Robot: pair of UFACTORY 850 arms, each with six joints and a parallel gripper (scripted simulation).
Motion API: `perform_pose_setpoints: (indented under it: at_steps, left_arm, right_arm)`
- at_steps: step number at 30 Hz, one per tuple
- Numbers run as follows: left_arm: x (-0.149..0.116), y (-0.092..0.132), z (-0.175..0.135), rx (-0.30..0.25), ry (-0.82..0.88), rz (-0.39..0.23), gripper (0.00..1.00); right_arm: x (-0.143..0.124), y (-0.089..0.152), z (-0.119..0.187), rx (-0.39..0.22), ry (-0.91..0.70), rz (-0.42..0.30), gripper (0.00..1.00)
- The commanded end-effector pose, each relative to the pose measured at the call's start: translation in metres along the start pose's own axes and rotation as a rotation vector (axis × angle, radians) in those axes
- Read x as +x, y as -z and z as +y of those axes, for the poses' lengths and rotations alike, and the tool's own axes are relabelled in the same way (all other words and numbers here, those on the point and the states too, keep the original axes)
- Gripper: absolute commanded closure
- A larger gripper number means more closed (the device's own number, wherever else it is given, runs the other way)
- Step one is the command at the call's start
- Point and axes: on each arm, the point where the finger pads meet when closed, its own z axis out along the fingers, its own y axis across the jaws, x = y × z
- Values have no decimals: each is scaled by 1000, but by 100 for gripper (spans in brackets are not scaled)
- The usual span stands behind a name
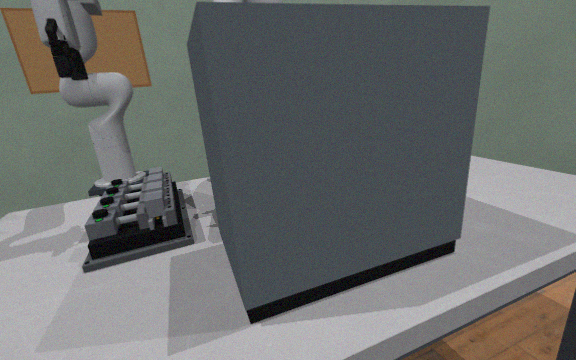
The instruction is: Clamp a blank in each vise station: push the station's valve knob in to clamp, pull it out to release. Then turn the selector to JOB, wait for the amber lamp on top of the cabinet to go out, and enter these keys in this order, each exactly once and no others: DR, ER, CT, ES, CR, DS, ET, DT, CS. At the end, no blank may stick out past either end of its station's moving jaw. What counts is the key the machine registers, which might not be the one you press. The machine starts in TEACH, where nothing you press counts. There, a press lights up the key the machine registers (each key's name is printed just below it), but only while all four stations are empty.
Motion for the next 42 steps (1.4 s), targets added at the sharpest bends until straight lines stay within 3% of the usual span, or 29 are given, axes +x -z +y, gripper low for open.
perform_pose_setpoints:
  at_steps: [1,23,32,42]
  left_arm:
    - [1,1,0,-1,1,2,100]
    - [1,1,0,-1,-31,2,100]
    - [1,1,0,-1,-108,2,100]
    - [1,1,0,-1,-315,2,100]
  right_arm:
    - [0,1,1,-2,0,0,0]
    - [0,1,1,-2,0,0,0]
    - [0,1,1,-2,0,0,0]
    - [0,1,1,-2,0,0,0]
